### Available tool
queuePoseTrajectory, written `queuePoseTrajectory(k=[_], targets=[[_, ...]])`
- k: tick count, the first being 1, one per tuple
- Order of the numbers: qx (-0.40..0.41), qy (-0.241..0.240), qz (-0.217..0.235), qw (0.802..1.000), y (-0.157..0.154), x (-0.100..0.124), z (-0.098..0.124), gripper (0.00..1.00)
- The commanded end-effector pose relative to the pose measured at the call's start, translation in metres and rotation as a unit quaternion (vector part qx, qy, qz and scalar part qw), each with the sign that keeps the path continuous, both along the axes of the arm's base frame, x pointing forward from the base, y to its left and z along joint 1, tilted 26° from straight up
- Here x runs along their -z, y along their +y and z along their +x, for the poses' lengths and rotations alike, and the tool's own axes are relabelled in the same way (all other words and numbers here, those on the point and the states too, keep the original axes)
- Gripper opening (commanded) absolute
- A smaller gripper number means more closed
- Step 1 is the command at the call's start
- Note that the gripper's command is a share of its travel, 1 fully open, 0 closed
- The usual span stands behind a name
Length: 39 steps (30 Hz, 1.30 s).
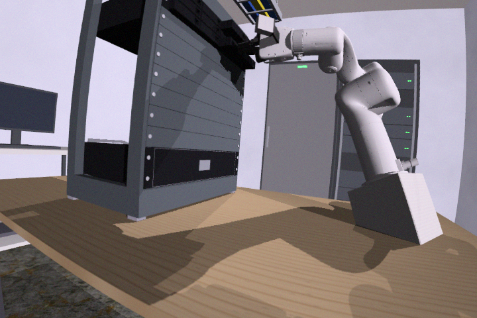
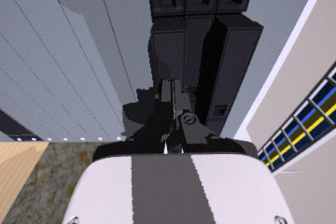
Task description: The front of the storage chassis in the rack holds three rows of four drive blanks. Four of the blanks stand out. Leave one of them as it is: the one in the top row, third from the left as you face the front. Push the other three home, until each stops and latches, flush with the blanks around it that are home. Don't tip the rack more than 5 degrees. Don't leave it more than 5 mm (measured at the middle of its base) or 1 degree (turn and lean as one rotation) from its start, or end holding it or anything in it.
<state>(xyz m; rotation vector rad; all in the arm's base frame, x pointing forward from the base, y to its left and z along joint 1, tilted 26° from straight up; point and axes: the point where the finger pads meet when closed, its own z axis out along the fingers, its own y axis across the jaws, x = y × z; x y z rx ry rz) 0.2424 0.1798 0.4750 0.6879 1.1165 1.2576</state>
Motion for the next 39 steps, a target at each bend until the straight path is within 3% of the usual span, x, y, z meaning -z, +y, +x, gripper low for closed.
queuePoseTrajectory(k=[1,39], targets=[[0.000,0.000,0.001,1.000,-0.001,-0.001,-0.001,0.00],[0.000,0.000,0.001,1.000,0.002,-0.008,0.016,0.00]])
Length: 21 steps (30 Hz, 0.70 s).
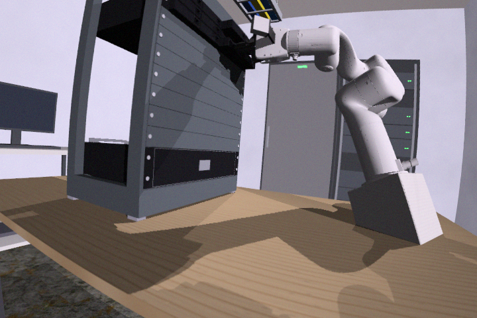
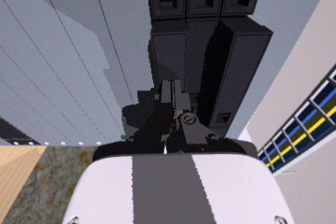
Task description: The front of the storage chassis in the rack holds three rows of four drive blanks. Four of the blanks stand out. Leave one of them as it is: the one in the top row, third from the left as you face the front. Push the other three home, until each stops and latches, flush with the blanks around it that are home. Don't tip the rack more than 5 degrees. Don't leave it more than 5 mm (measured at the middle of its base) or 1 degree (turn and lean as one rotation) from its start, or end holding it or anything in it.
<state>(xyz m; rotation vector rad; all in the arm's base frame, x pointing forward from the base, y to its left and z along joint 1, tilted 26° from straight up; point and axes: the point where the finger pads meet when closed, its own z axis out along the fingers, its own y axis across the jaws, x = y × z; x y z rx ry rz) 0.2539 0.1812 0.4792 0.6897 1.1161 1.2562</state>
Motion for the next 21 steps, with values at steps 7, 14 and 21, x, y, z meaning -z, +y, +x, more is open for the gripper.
queuePoseTrajectory(k=[7,14,21], targets=[[-0.001,-0.001,0.001,1.000,0.0013,-0.0039,0.0061,0.00],[-0.001,-0.001,0.001,1.000,0.0015,-0.0043,0.0072,0.00],[-0.001,-0.001,0.001,1.000,0.0031,-0.0075,0.0152,0.00]])
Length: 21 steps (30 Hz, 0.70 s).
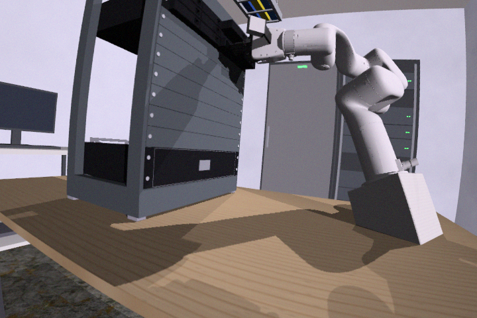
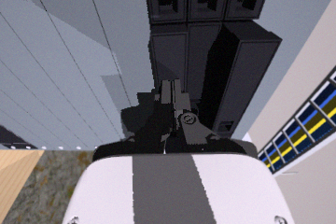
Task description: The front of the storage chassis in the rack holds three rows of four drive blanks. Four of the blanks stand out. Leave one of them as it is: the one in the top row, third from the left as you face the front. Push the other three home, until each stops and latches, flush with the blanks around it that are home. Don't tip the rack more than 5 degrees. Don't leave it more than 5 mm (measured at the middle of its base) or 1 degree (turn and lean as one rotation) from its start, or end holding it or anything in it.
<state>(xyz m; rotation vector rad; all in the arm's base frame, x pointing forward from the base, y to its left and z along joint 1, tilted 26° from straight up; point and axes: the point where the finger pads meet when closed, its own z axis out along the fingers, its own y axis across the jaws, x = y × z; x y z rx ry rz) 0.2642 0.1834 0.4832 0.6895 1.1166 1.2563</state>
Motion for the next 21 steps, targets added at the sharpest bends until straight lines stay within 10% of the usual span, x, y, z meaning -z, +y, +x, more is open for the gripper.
queuePoseTrajectory(k=[1,21], targets=[[-0.001,-0.001,0.001,1.000,0.0009,-0.0035,0.0049,0.00],[-0.001,-0.001,0.001,1.000,0.0012,-0.0046,0.0077,0.00]])
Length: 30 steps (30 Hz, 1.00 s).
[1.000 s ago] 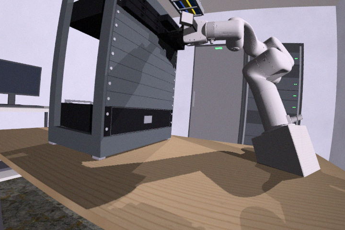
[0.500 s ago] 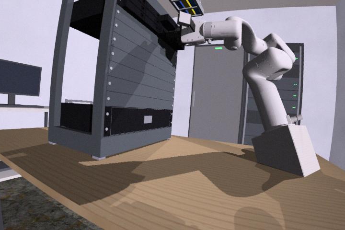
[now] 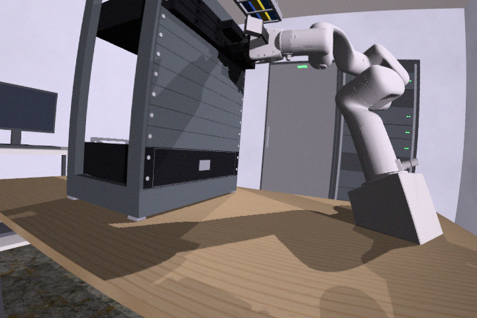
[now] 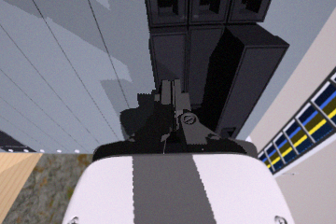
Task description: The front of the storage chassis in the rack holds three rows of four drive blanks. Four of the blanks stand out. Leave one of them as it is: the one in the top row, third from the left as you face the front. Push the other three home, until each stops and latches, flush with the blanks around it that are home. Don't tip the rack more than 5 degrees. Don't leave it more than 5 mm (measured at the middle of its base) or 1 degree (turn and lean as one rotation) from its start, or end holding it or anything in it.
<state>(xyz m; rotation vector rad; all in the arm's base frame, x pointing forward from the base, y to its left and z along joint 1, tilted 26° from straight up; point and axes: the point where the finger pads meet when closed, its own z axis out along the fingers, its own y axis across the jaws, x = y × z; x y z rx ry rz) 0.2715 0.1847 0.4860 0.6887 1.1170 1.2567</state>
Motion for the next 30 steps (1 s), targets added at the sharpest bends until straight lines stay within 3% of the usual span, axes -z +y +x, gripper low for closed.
queuePoseTrajectory(k=[1,30], targets=[[0.000,-0.001,0.001,1.000,0.0000,-0.0018,0.0005,0.00],[0.000,-0.001,0.001,1.000,0.0006,-0.0040,0.0060,0.00]])
